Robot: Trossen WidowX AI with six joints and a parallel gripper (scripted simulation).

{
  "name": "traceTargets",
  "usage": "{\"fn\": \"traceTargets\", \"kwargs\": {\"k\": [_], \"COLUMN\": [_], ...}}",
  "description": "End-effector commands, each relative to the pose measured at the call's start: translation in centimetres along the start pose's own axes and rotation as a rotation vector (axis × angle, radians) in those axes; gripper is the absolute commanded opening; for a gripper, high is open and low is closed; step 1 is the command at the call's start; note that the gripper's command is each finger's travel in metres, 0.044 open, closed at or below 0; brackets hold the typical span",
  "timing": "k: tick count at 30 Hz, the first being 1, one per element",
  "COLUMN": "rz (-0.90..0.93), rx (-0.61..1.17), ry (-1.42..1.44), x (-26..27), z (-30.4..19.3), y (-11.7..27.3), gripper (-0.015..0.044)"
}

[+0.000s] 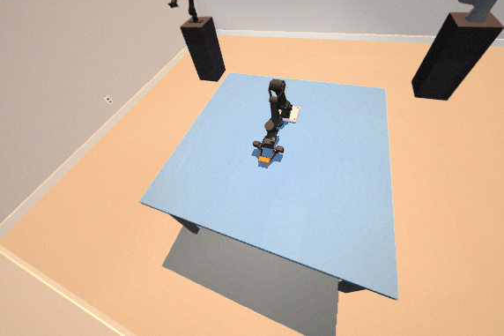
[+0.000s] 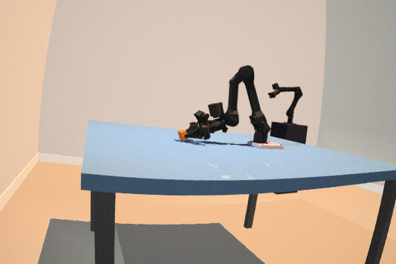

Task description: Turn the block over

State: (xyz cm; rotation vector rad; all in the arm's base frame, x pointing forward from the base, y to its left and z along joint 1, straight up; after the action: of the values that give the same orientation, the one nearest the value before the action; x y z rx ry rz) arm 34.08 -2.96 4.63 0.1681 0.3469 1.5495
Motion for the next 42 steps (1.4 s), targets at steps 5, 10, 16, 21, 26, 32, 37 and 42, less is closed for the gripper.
{"fn": "traceTargets", "kwargs": {"k": [5, 10, 16, 21, 26, 32, 37, 42], "rz": [0.003, 0.003, 0.003, 0.003, 0.003, 0.003, 0.003, 0.003], "rx": [-0.002, -0.002, -0.002, -0.002, -0.002, -0.002, -0.002, -0.002], "ry": [-0.006, -0.006, -0.006, -0.006, -0.006, -0.006, -0.006, -0.006], "x": [0.03, 0.03, 0.03, 0.03, 0.03, 0.03, 0.03, 0.03], "z": [-0.01, -0.01, -0.01, -0.01, -0.01, -0.01, -0.01, -0.01], "y": [0.01, 0.01, 0.01, 0.01, 0.01, 0.01, 0.01, 0.01], "gripper": [0.0131, 0.0263, 0.042, 0.044, 0.044, 0.044, 0.044, 0.044]}}
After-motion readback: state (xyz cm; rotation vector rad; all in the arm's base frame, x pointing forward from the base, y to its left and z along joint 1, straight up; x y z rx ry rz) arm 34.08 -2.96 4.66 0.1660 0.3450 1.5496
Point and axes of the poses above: the point midway between the two fingers, 35 mm back from their tips, its own y axis back along the fingers, its own x axis across the jaws, z = x × y, the point moved 4 cm from there along y, back along the fingers, and after that the axes turned 6 degrees about y, right-handed, at the moved point
